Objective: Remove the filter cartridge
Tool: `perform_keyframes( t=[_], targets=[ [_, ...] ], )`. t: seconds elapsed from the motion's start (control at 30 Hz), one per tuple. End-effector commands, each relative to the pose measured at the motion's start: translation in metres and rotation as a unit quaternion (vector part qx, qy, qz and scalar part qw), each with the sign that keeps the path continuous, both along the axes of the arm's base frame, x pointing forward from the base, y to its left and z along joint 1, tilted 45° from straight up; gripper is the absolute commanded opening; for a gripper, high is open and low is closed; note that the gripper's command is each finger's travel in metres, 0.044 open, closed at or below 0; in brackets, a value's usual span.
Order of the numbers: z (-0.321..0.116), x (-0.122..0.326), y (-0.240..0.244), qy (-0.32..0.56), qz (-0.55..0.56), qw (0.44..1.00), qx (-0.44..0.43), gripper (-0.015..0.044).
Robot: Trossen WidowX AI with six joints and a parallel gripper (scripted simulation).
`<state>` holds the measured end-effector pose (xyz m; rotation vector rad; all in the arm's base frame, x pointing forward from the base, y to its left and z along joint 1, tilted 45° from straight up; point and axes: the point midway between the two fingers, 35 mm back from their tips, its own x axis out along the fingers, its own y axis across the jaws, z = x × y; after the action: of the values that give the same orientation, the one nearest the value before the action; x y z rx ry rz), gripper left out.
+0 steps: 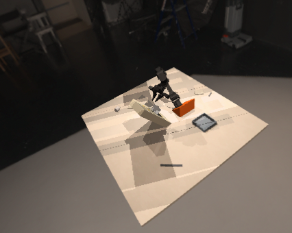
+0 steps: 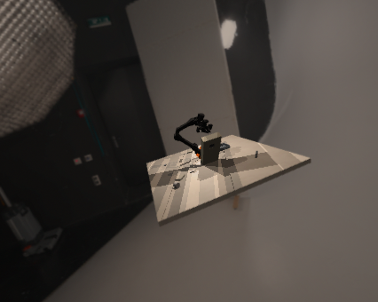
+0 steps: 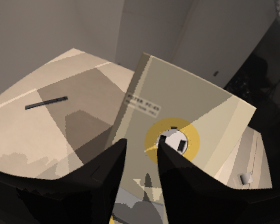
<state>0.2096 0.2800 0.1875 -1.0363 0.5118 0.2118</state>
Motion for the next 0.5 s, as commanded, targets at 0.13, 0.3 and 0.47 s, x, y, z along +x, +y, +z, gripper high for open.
perform_keyframes(
  t=[0.13,0.3,0.47],
  targets=[
    [0.0021,0.0187,-0.0475,-0.055,-0.097,0.994,0.002,0.0114],
    [0.0021,0.0187,-0.0475,-0.055,-0.097,0.994,0.002,0.0114],
    [0.0002,0.0219,-0.0479,-0.055,-0.097,0.994,0.002,0.0114]
  ],
)
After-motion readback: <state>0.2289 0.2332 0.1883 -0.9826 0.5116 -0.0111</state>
